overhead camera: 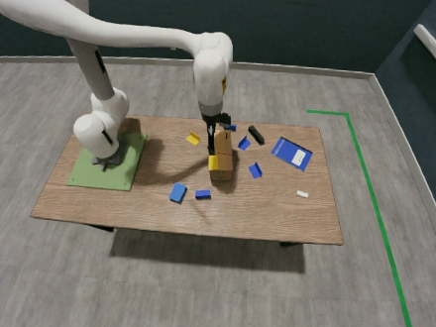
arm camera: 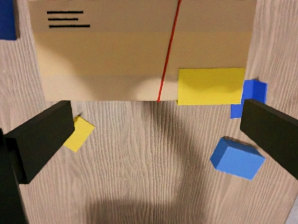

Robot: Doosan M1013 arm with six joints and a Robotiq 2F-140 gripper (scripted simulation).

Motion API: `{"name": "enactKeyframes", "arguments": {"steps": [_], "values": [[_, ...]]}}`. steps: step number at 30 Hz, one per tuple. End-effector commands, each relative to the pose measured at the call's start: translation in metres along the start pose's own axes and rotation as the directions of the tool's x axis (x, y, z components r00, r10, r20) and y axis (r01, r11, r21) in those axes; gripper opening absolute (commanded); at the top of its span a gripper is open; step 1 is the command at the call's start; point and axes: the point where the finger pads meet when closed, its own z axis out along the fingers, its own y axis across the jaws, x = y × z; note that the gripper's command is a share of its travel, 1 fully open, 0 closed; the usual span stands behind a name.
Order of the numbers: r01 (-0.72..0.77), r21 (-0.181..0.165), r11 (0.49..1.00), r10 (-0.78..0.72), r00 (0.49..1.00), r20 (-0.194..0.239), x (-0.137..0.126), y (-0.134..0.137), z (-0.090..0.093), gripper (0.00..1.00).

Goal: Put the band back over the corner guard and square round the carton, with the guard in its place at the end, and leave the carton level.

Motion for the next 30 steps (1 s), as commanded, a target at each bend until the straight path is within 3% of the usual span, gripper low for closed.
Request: {"name": "enactKeyframes", "arguments": {"steps": [1, 8, 12, 15, 16, 30], "values": [[-0.002, 0.0, 1.0, 0.002, 1.0, -0.006, 0.001, 0.002, 0.001, 1.0], [-0.022, 0.001, 1.0, 0.022, 1.0, -0.003, 0.0, 0.002, 0.005, 1.0], [-0.157, 0.002, 0.988, 0.157, 0.988, -0.001, -0.001, 0.008, 0.027, 1.0], [-0.196, 0.002, 0.981, 0.196, 0.981, -0.001, -0.001, 0.009, 0.033, 1.0], [-0.195, 0.002, 0.981, 0.195, 0.981, -0.001, -0.001, 0.009, 0.033, 0.18], [-0.19, 0.002, 0.982, 0.19, 0.982, -0.004, -0.001, 0.008, 0.03, 0.18]]}}
